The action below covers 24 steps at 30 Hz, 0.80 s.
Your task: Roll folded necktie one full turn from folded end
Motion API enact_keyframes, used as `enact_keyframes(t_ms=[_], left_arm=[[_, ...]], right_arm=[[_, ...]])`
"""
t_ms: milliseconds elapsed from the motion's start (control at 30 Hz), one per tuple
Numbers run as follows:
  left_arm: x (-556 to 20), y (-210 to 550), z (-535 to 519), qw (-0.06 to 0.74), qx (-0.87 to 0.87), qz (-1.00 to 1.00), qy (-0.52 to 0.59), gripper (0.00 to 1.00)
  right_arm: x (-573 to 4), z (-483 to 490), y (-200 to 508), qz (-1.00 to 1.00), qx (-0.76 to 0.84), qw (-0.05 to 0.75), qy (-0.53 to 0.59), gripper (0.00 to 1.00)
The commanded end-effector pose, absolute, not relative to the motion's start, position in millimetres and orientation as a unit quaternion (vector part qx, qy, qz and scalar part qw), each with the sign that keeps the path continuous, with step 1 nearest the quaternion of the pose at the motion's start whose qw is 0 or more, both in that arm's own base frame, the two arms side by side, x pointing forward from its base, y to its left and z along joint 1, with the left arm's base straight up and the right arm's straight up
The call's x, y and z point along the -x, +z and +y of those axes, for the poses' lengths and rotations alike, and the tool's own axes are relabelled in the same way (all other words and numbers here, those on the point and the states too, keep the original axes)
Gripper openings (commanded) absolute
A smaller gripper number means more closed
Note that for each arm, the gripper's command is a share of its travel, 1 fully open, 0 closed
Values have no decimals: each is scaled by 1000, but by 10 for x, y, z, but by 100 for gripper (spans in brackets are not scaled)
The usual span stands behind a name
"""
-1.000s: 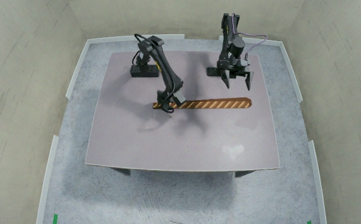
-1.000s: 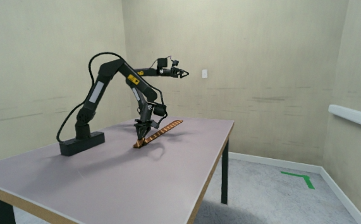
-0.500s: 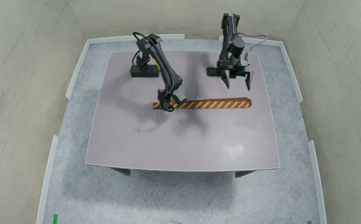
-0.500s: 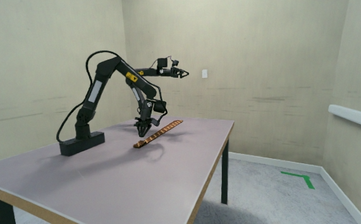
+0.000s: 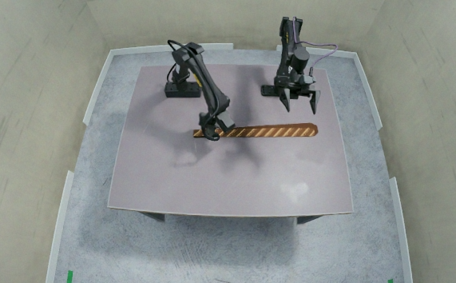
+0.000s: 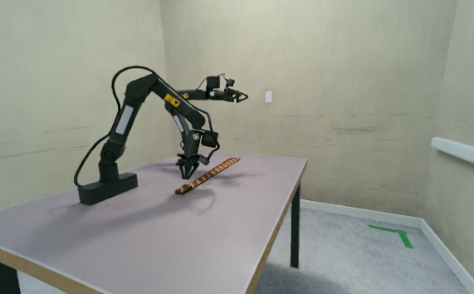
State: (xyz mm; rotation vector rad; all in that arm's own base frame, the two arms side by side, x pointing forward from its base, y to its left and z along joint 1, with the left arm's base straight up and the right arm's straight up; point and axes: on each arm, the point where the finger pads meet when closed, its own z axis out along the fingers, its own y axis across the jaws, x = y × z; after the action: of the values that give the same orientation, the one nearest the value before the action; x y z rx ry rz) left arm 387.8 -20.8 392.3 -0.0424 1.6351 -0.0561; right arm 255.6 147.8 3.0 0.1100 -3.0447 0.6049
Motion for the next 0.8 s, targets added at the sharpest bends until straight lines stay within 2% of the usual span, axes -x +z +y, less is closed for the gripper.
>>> enact_keyframes(t_ms=[0,367,433,767], left_arm=[[-3887,4203,-203,710,21,703,-32,100],[-3887,4203,-203,710,21,703,-32,100],[-3887,4203,-203,710,21,703,-32,100],[-3887,4203,-203,710,21,703,-32,100]], right_arm=[[-2635,1495,220,-987,-28,6,158,29],[-2635,1495,440,-997,-27,8,66,55],[-2635,1495,440,-997,-27,8,66,55],[-2635,1495,640,-999,-26,11,-19,79]])
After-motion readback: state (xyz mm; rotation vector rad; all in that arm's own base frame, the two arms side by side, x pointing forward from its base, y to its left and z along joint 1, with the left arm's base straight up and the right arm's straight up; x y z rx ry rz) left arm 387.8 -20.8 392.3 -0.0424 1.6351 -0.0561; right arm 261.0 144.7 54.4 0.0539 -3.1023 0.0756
